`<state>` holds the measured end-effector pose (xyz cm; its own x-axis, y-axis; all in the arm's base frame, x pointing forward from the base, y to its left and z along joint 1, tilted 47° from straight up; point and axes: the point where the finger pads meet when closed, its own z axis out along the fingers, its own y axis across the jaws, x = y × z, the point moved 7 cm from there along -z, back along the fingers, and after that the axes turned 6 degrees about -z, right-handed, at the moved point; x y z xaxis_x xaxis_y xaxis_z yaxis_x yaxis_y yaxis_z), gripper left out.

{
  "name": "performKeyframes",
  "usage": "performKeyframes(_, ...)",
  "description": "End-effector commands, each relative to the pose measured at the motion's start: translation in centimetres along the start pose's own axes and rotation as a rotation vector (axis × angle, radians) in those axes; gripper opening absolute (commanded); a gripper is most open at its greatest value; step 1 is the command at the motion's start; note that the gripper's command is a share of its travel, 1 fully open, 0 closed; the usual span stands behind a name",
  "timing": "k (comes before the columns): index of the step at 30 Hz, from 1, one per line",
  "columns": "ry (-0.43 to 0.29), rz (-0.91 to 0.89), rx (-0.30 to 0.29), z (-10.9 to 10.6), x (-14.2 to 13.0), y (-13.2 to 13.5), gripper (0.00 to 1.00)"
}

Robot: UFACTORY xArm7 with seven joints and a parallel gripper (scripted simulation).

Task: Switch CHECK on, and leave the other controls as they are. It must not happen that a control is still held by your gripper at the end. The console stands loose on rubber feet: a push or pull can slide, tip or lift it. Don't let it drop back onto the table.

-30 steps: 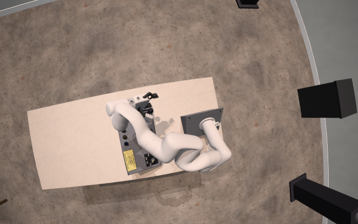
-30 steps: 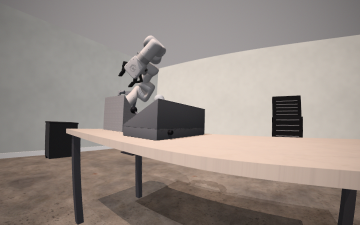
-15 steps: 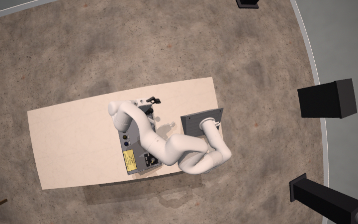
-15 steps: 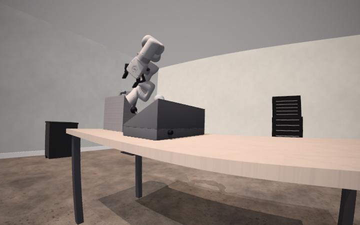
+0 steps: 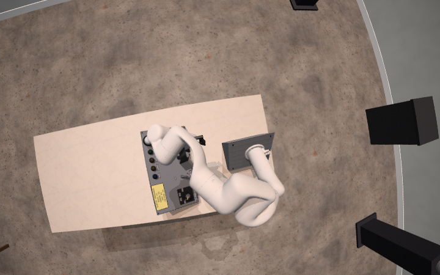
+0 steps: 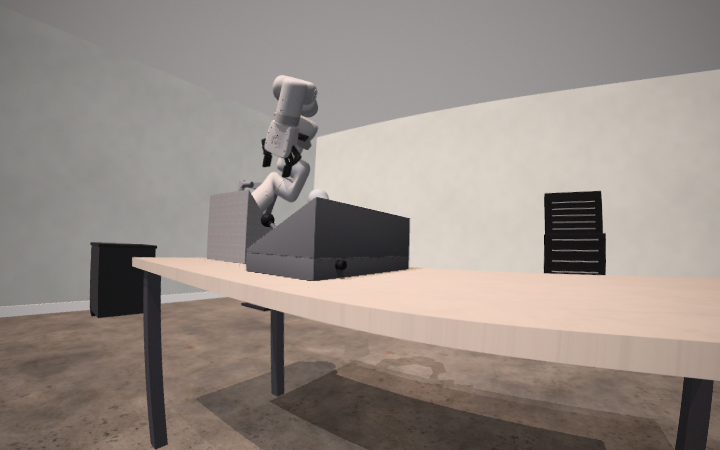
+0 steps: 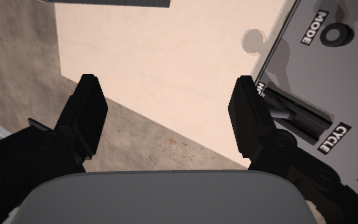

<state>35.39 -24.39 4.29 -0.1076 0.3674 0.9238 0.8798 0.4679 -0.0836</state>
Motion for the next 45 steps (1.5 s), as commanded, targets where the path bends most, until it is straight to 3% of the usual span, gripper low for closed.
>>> performKeyframes(1, 0.012, 0.066, -0.141, 0.7, 2.7, -0.6, 1.0)
performKeyframes(2, 0.012, 0.066, -0.141, 0.7, 2.7, -0.6, 1.0)
performKeyframes(3, 0.044, 0.11, -0.215, 1.3, 4.2, -0.8, 1.0)
performKeyframes(6, 0.044, 0.11, -0.215, 1.3, 4.2, -0.8, 1.0)
performKeyframes(7, 0.078, 0.156, -0.292, 1.8, 5.6, -1.1, 1.0)
performKeyframes(8, 0.078, 0.156, -0.292, 1.8, 5.6, -1.1, 1.0)
performKeyframes(9, 0.115, 0.204, -0.369, 2.4, 7.0, -1.3, 1.0)
performKeyframes(11, 0.115, 0.204, -0.369, 2.4, 7.0, -1.3, 1.0)
performKeyframes(12, 0.155, 0.254, -0.448, 3.0, 8.4, -1.5, 1.0)
performKeyframes(14, 0.155, 0.254, -0.448, 3.0, 8.4, -1.5, 1.0)
performKeyframes(15, 0.197, 0.305, -0.526, 3.6, 9.7, -1.8, 1.0)
performKeyframes(16, 0.197, 0.305, -0.526, 3.6, 9.7, -1.8, 1.0)
performKeyframes(17, 0.24, 0.357, -0.604, 4.2, 10.9, -2.0, 1.0)
performKeyframes(19, 0.24, 0.357, -0.604, 4.2, 10.9, -2.0, 1.0)
performKeyframes(20, 0.286, 0.407, -0.68, 4.8, 12.0, -2.2, 1.0)
performKeyframes(23, 0.286, 0.407, -0.68, 4.8, 12.0, -2.2, 1.0)
performKeyframes(25, 0.379, 0.505, -0.825, 6.0, 13.8, -2.7, 1.0)
performKeyframes(28, 0.379, 0.505, -0.825, 6.0, 13.8, -2.7, 1.0)
performKeyframes(29, 0.426, 0.55, -0.892, 6.6, 14.6, -2.9, 1.0)
performKeyframes(30, 0.426, 0.55, -0.892, 6.6, 14.6, -2.9, 1.0)
performKeyframes(31, 0.472, 0.593, -0.954, 7.2, 15.2, -3.2, 1.0)
performKeyframes(32, 0.472, 0.593, -0.954, 7.2, 15.2, -3.2, 1.0)
performKeyframes(33, 0.517, 0.632, -1.012, 7.7, 15.7, -3.4, 1.0)
performKeyframes(34, 0.517, 0.632, -1.012, 7.7, 15.7, -3.4, 1.0)
performKeyframes(35, 0.56, 0.668, -1.065, 8.3, 16.2, -3.6, 1.0)
performKeyframes(36, 0.56, 0.668, -1.065, 8.3, 16.2, -3.6, 1.0)
performKeyframes(37, 0.6, 0.699, -1.112, 8.8, 16.5, -3.8, 1.0)
performKeyframes(40, 0.6, 0.699, -1.112, 8.8, 16.5, -3.8, 1.0)
performKeyframes(45, 0.741, 0.801, -1.265, 10.7, 17.4, -4.5, 1.0)
